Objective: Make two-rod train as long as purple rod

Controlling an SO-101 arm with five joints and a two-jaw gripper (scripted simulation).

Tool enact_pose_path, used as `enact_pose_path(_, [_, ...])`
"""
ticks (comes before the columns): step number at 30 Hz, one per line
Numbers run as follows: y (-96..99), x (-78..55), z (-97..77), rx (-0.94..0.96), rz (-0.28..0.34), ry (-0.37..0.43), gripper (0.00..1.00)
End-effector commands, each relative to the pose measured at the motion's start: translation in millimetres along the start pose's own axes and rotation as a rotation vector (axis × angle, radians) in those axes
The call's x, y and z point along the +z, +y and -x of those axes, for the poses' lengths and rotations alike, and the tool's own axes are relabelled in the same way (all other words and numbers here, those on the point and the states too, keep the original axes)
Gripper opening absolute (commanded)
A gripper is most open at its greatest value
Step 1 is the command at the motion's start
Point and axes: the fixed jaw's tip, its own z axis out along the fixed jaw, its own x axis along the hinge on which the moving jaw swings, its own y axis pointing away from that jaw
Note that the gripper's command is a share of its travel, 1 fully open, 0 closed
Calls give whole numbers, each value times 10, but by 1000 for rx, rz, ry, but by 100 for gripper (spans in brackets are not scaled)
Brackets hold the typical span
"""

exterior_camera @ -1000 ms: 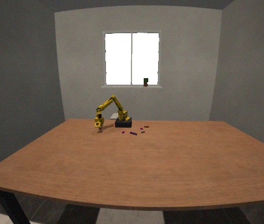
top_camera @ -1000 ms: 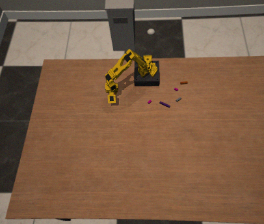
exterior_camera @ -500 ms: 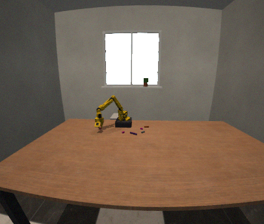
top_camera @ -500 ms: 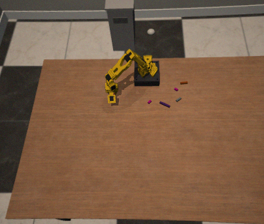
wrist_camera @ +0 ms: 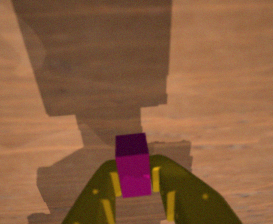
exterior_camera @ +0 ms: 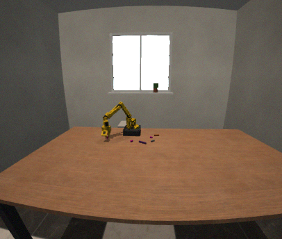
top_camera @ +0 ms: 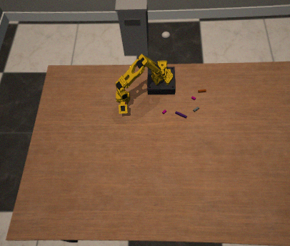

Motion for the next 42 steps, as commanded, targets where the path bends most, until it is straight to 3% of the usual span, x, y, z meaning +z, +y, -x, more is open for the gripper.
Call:
enact_pose_path(1, [-29, 29, -12, 5, -5, -4, 0])
enact_pose_path(35, [-39, 61, -6, 5, -12, -8, 0])
enact_pose_path(42, [-39, 61, -6, 5, -12, -8, 4])
